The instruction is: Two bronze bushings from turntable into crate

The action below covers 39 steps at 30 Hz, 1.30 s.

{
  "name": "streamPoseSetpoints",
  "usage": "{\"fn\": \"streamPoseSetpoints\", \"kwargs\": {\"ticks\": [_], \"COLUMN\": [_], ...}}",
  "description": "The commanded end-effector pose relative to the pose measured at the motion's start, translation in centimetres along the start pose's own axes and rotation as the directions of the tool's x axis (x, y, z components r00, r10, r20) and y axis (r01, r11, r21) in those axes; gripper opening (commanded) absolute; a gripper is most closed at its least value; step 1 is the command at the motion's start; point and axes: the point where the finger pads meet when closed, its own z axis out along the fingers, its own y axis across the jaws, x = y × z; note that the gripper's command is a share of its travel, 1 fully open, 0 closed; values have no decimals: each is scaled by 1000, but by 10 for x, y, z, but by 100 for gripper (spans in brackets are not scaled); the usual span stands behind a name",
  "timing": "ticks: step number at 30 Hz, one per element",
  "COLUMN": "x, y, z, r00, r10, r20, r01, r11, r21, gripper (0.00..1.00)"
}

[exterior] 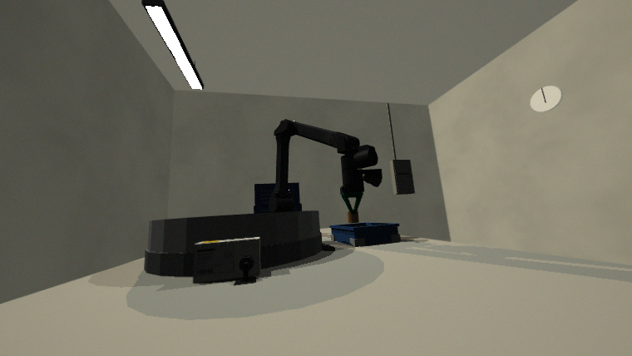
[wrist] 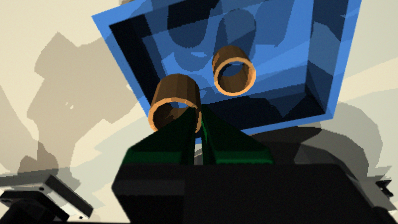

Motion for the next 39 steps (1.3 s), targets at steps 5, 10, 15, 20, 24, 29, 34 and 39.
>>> {"fn": "streamPoseSetpoints", "kwargs": {"ticks": [5, 10, 15, 20, 24, 29, 34, 39], "x": [-11, -11, -11, -12, -16, -15, -15, -15], "y": [-7, -7, -7, -8, -12, -13, -13, -13], "z": [-19, -19, -19, -20, -19, -18, -18, -18], "r00": [999, 999, 999, 999, 999, 999, 999, 999], "r10": [-2, -2, -2, -2, -2, 0, 0, 0], "r20": [41, 41, 41, 43, 44, 44, 44, 44], "r01": [-1, -1, -1, -1, -1, -3, -3, -3], "r11": [999, 999, 999, 999, 998, 999, 999, 999], "r21": [52, 51, 51, 54, 55, 54, 54, 54], "gripper": [0, 0, 0, 0, 0, 0, 0, 0]}}
